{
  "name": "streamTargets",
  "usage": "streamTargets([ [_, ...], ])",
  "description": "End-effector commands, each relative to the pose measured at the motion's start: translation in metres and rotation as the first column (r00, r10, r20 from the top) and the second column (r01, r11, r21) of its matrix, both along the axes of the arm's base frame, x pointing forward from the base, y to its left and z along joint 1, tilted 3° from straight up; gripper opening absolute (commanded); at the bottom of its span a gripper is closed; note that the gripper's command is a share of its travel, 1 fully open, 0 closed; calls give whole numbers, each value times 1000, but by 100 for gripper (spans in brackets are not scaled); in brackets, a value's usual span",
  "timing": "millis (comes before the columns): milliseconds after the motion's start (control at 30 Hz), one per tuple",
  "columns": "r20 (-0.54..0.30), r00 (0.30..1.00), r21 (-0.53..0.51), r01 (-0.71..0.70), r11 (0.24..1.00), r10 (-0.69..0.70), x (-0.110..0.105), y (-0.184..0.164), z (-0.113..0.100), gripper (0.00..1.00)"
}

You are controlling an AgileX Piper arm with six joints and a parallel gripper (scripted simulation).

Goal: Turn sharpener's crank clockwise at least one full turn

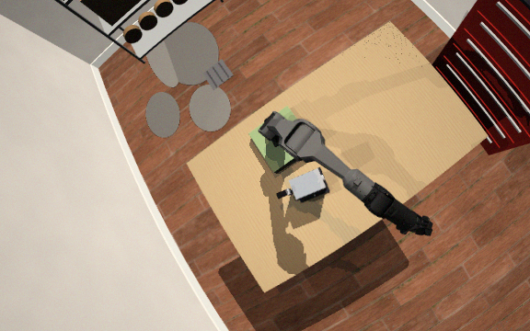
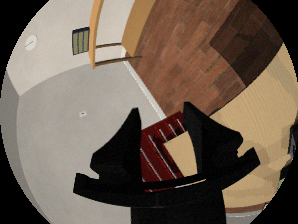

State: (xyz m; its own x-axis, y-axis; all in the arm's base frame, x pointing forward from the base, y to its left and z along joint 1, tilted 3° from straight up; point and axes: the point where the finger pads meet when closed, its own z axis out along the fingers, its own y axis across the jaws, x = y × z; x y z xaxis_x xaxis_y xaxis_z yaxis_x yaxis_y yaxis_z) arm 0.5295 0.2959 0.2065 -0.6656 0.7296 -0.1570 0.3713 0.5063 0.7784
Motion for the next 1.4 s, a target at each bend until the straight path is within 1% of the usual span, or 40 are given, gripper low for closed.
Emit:
streamTargets([
  [0,5,1000,3,-1,1000,1,0,-9,3,69],
  [100,5,1000,3,-1,1000,1,1,-24,3,69],
  [167,5,1000,3,-1,1000,1,1,-24,3,69],
  [267,-34,997,-24,65,998,-65,-1,-39,6,69],
  [500,-36,997,-25,64,998,-65,-4,-74,5,69],
  [600,-75,988,-52,129,990,-132,-7,-88,7,69],
  [667,-77,988,-53,128,990,-132,-10,-98,6,69],
  [733,-77,988,-53,128,990,-132,-10,-98,6,69],
  [900,-77,988,-53,129,990,-132,-15,-123,6,69],
  [1000,-117,973,-80,192,978,-200,-20,-137,8,69],
  [1200,-119,973,-80,192,978,-200,-30,-165,6,69],
  [1233,-138,964,-92,217,972,-228,-33,-170,5,69],
  [1300,-138,964,-92,217,972,-228,-33,-170,5,69],
  [1367,-158,950,-107,253,961,-268,-36,-179,7,69],
])
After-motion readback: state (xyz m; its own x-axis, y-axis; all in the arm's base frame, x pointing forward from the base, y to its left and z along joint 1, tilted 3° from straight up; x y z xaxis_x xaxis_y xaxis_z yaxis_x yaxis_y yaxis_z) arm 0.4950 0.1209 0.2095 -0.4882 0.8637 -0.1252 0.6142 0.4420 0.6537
